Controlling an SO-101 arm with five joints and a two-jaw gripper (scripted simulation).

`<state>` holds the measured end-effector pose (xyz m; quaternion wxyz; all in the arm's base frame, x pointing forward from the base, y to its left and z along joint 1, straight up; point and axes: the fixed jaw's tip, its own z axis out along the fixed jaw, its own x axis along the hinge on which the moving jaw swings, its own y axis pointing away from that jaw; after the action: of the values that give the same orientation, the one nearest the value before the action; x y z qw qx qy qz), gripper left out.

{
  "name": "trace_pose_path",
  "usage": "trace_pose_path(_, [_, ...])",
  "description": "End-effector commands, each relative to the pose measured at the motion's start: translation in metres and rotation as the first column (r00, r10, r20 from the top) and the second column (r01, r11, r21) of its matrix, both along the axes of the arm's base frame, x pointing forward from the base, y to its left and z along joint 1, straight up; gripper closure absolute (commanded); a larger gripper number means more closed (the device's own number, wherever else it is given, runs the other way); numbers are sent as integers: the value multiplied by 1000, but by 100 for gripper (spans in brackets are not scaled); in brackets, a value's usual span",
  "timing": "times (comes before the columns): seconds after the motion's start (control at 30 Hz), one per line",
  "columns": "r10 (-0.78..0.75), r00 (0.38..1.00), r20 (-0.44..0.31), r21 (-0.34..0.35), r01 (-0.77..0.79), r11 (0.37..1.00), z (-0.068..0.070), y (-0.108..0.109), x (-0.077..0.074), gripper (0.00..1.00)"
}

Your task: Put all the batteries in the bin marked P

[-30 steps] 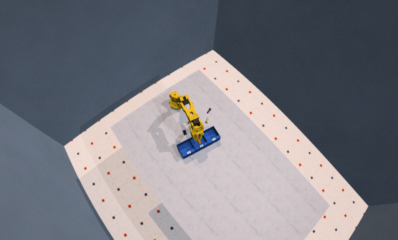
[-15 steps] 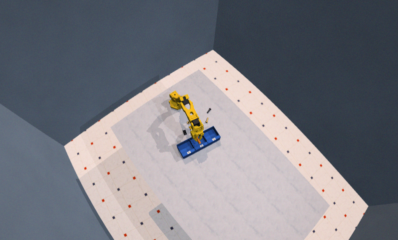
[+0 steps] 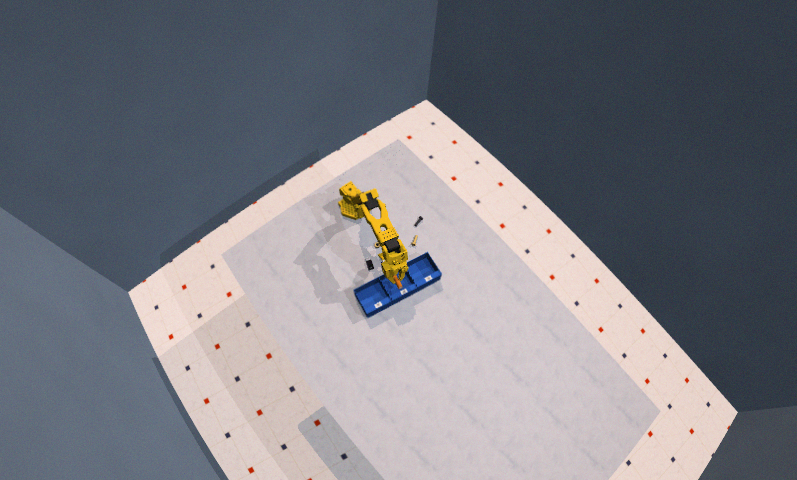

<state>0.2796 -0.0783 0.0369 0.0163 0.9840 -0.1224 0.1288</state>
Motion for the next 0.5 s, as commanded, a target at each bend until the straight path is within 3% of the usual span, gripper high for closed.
trace_pose_path(0.0, [2, 997, 78, -21, 0, 1000, 16, -3, 7, 100])
trace_pose_path(0.47, [2, 997, 78, -21, 0, 1000, 12, -4, 7, 100])
